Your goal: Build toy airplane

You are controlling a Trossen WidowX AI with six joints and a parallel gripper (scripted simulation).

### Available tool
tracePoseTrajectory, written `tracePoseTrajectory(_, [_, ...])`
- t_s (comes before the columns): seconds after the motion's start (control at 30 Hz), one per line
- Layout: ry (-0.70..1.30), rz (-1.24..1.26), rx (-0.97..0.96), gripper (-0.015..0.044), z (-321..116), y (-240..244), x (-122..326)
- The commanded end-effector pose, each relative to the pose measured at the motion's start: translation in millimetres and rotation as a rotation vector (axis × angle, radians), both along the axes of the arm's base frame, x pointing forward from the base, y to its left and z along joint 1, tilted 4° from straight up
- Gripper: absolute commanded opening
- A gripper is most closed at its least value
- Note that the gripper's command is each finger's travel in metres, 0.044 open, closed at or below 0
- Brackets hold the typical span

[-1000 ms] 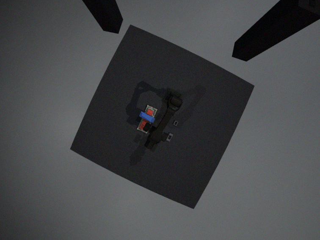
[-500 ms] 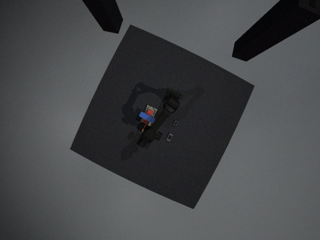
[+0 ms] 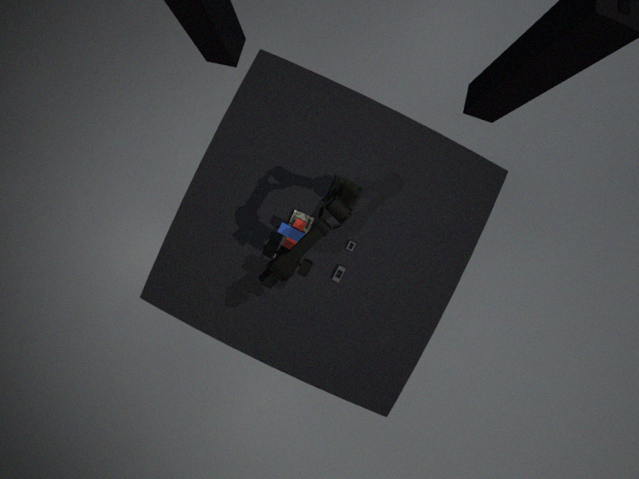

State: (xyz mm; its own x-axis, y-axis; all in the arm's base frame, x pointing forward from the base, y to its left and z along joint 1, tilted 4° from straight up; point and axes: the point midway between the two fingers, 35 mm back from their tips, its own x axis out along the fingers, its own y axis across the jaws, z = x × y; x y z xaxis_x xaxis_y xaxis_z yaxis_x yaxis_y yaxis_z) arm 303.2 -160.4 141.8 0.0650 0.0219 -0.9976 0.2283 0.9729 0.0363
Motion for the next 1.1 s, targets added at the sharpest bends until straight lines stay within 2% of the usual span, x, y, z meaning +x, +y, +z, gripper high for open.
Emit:
tracePoseTrajectory(0.0, [-0.008, 0.007, 0.001, 0.0, -2, -11, 1])
tracePoseTrajectory(0.23, [-0.009, 0.011, 0.0, 0.0, -6, -28, -2])
tracePoseTrajectory(0.33, [-0.009, 0.011, 0.0, 0.0065, -6, -28, -2])
tracePoseTrajectory(1.07, [-0.009, 0.011, 0.0, 0.0065, -10, -28, 0])
